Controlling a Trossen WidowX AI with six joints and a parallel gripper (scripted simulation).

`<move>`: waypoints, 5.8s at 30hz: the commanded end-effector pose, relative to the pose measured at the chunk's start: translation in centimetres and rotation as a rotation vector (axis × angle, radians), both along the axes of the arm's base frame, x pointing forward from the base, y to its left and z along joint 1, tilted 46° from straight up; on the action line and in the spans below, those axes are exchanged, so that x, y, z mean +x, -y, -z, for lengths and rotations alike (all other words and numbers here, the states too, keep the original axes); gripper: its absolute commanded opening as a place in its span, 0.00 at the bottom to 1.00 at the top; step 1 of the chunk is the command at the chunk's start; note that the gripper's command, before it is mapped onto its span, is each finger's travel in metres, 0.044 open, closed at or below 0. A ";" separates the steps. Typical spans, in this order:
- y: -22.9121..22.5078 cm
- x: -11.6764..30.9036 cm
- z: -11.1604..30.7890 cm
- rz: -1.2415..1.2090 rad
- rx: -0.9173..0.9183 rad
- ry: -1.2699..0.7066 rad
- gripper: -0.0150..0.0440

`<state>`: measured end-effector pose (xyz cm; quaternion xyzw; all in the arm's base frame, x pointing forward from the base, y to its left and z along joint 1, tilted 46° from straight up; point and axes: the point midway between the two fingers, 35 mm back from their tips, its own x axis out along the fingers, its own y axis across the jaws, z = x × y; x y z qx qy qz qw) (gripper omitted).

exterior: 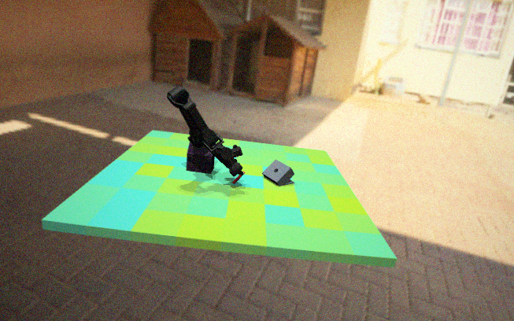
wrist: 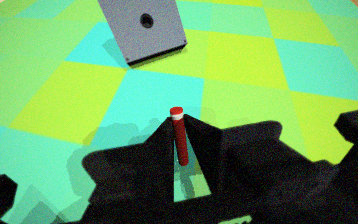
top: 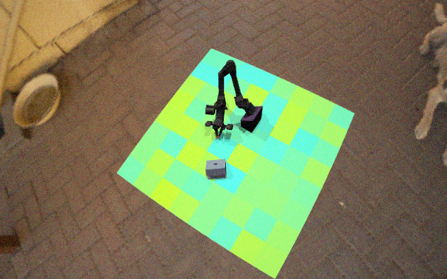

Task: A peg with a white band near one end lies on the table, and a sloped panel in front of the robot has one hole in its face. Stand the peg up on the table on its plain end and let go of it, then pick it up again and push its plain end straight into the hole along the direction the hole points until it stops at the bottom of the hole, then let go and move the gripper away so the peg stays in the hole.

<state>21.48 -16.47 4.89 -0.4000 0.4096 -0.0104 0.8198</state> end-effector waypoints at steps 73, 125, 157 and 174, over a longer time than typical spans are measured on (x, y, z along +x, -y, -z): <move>0.9 -4.0 -0.8 -0.352 0.159 0.350 0.34; 1.3 -4.8 -0.5 -0.387 0.193 0.403 0.34; 1.1 -4.7 -0.6 -0.392 0.195 0.410 0.47; 1.1 -4.7 -0.6 -0.392 0.195 0.410 0.65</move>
